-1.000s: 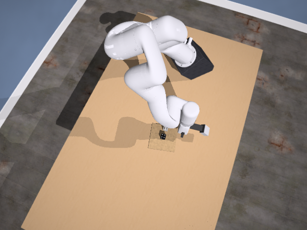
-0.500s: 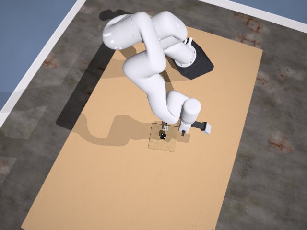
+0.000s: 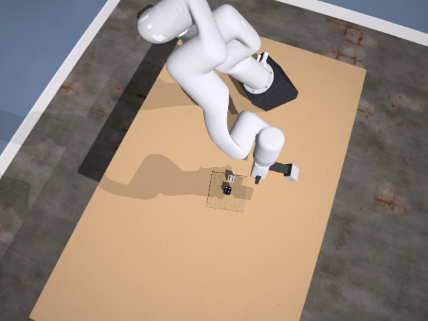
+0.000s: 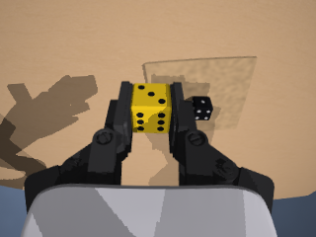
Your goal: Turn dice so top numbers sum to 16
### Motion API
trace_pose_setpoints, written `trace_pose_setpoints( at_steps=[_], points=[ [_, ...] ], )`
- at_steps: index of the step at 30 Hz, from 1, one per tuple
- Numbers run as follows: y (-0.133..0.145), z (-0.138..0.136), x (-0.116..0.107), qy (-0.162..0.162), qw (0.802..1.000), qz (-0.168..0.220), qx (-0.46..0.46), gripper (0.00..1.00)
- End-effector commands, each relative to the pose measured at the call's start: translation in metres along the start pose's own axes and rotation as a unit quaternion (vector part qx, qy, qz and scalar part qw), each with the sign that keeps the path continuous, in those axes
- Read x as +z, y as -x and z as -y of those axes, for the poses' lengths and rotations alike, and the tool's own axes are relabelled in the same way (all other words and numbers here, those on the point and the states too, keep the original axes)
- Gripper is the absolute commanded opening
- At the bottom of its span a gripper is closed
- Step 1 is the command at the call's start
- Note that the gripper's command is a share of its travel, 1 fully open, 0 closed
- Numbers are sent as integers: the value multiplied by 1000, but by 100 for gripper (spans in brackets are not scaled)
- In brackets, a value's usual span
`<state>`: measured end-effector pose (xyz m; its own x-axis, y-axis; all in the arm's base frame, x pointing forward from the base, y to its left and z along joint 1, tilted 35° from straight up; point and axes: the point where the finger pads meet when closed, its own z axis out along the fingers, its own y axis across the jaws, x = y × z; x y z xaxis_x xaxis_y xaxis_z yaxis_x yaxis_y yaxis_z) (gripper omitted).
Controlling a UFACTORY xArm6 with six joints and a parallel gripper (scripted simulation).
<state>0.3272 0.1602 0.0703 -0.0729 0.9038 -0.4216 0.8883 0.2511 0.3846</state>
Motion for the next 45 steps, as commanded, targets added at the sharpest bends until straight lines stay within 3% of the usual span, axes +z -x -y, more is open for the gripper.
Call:
trace_pose_setpoints(
  at_steps=[1, 17, 24, 31, 34, 36, 41, 45],
  points=[
    [0, -1, -1, 1, 1000, -1, 0, 21],
    [4, -10, -1, 0, 998, -1, -56, 21],
    [15, -29, -2, -1, 984, -2, -180, 21],
    [30, -51, -2, -2, 948, -3, -317, 21],
    [31, -52, -2, -2, 947, -3, -321, 21],
    [38, -62, -3, -1, 925, -3, -381, 21],
    [46, -71, -3, -1, 899, -3, -439, 21],
    [57, -84, -3, -1, 857, -3, -515, 21]
  ],
)
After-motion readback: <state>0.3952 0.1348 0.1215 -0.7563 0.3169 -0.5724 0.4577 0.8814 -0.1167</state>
